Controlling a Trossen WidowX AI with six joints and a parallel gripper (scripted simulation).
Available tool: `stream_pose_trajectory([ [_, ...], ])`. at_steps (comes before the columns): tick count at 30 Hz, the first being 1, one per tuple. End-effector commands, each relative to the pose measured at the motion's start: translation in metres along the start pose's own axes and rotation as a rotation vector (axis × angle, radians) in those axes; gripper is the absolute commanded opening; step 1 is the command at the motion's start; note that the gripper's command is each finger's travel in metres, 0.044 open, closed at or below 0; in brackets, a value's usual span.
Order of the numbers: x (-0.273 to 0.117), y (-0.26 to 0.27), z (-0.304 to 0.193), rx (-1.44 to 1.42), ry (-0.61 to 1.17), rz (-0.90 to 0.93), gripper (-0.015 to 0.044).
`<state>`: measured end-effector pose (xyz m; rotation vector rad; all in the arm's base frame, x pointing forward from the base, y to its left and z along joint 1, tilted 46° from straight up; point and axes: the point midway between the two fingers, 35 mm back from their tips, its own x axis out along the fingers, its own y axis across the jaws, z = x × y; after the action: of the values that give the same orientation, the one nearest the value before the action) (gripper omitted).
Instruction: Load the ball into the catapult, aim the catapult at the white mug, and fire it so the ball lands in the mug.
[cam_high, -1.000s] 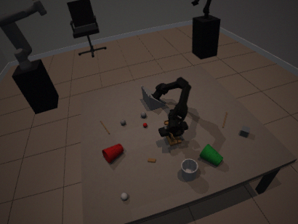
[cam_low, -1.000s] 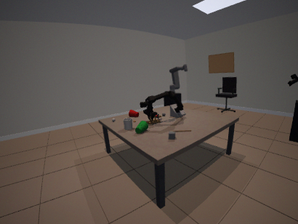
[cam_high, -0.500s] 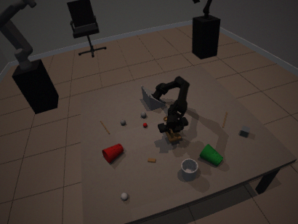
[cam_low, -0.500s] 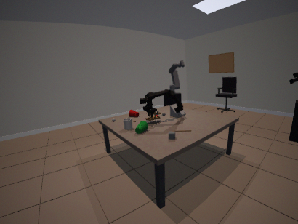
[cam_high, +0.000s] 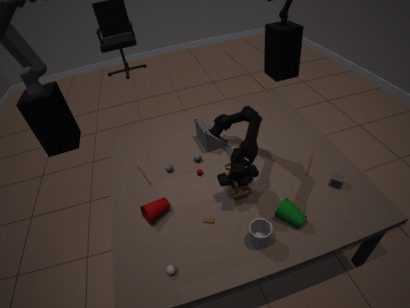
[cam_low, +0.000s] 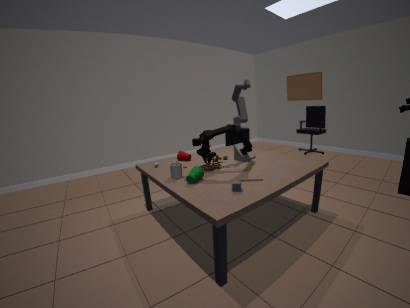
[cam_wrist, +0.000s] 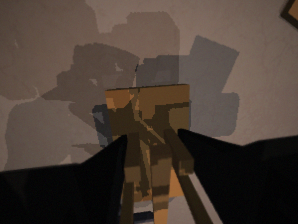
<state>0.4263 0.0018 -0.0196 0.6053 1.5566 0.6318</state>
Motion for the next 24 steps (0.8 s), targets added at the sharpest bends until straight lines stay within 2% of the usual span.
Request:
stream_pose_trajectory([
  [1,0.001,0.0,0.001,0.004,-0.018,0.0,0.0],
  [14,0.014,-0.001,-0.001,0.003,0.0,0.001,0.0],
  [24,0.014,-0.001,-0.001,0.003,0.0,0.001,0.0263],
])
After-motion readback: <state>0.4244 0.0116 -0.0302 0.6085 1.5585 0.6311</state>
